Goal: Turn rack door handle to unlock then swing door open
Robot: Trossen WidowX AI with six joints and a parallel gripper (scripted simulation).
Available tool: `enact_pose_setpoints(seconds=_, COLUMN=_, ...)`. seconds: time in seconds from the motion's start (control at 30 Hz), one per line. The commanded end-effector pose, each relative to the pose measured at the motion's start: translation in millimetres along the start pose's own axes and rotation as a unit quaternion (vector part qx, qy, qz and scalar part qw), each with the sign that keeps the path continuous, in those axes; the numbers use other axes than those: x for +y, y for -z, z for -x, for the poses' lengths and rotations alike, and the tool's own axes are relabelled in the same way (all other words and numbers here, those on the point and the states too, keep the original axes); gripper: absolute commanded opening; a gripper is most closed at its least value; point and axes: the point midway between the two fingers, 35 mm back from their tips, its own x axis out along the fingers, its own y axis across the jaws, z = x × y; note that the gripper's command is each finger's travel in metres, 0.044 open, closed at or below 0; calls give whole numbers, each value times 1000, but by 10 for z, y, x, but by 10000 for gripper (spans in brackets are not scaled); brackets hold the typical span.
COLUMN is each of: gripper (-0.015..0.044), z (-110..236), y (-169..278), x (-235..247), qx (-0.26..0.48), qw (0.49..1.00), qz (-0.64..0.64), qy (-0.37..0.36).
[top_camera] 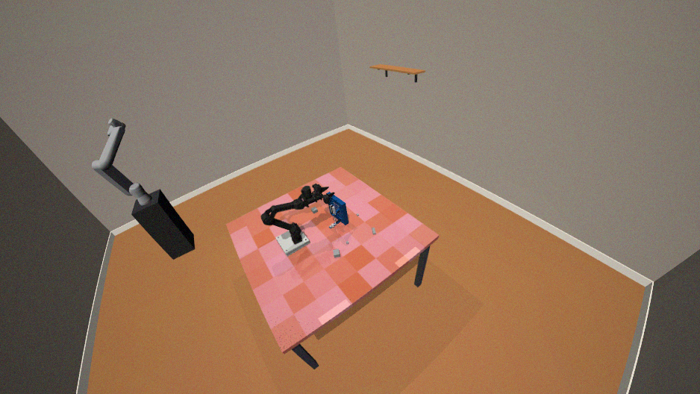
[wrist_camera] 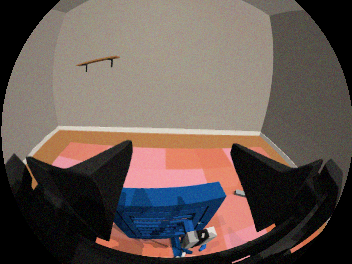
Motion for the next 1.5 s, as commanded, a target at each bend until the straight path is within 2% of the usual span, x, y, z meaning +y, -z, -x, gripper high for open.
enact_pose_setpoints(seconds=0.0, gripper=374, z=-4, y=2, x=-1, qx=2, qw=1000, qz=0, qy=0)
enact_pose_setpoints(seconds=0.1, gripper=298, z=-56, y=25, x=-14, qx=25, qw=1000, qz=4, qy=2)
enact_pose_setpoints(seconds=0.77, gripper=298, z=-338, y=260, x=-134, qx=224, qw=974, qz=33, qy=8)
enact_pose_setpoints(seconds=1.47, gripper=298, z=-323, y=489, x=-250, qx=423, qw=905, qz=47, qy=-4)
